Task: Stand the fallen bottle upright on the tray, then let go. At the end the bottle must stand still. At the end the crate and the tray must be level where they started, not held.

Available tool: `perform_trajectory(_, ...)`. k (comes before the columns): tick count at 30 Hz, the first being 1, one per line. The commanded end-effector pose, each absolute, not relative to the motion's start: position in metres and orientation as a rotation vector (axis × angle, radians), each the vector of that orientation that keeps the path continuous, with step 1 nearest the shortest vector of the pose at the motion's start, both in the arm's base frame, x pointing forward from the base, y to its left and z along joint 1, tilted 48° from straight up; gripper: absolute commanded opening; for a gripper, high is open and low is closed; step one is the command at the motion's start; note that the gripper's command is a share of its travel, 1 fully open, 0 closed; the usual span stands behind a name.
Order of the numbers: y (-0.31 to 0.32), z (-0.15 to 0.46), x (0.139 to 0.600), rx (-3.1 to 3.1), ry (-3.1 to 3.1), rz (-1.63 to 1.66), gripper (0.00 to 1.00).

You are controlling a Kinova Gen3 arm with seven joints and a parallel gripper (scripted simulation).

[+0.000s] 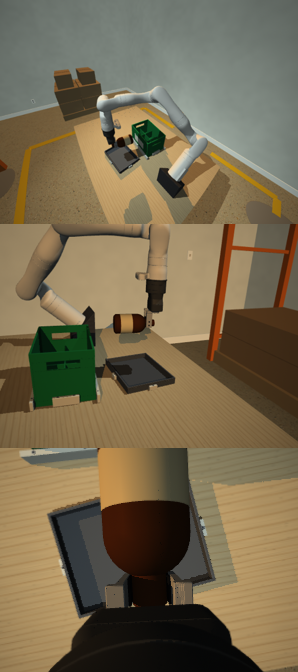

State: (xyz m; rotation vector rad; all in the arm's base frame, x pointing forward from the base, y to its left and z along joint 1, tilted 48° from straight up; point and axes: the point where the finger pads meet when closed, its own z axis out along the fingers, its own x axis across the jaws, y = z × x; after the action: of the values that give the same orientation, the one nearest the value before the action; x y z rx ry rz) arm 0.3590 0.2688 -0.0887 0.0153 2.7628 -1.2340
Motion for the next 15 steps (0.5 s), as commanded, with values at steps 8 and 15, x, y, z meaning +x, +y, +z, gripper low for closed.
perform_trajectory(8,0.27,-0.088,0.359,0.058,2.752,-1.223,0.0)
perform_trajectory(15,0.2698,-0.0879,0.359,0.192,2.713,-1.198,0.0)
